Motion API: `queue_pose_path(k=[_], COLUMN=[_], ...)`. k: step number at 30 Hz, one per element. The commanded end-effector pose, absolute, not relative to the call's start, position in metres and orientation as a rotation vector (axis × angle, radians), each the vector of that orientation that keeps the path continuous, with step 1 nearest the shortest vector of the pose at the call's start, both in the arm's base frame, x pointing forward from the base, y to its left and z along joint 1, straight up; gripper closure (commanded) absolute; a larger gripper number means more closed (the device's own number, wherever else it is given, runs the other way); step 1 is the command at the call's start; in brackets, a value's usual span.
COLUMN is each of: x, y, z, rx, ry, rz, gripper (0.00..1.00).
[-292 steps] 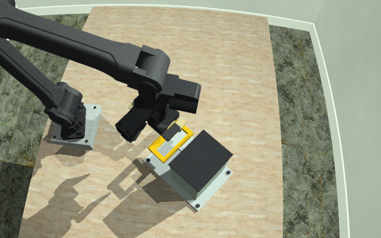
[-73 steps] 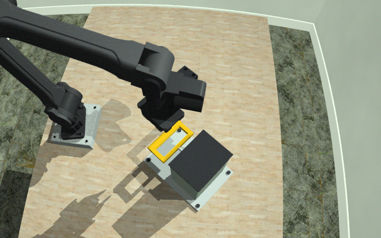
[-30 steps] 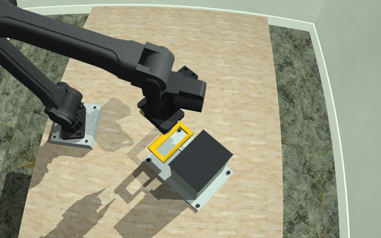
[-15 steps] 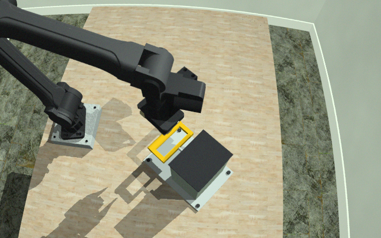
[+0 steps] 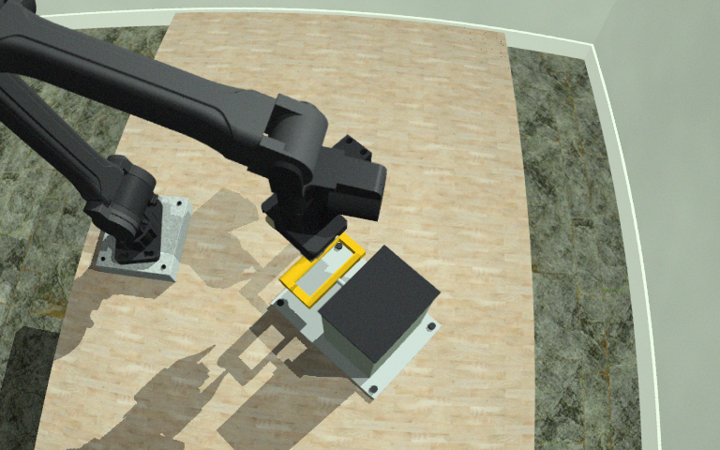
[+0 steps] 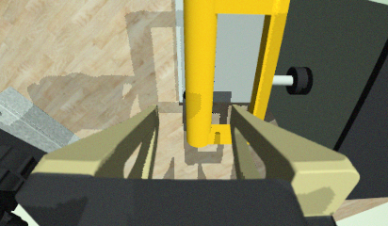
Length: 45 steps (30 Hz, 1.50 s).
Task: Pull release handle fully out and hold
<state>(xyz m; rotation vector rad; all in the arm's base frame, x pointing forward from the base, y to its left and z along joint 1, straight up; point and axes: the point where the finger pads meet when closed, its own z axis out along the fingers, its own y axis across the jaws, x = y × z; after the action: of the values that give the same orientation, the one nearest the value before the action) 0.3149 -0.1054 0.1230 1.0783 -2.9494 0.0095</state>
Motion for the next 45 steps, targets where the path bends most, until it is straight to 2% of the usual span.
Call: queue_pose_path(k=[1,45], x=[0.319,0.319], y=[-0.107,-0.108], z=[0.117,0.096], rx=[1.082,1.085], ry=[-2.951,-2.943], rz=[0.011,0.0], gripper=[0.53,0.53])
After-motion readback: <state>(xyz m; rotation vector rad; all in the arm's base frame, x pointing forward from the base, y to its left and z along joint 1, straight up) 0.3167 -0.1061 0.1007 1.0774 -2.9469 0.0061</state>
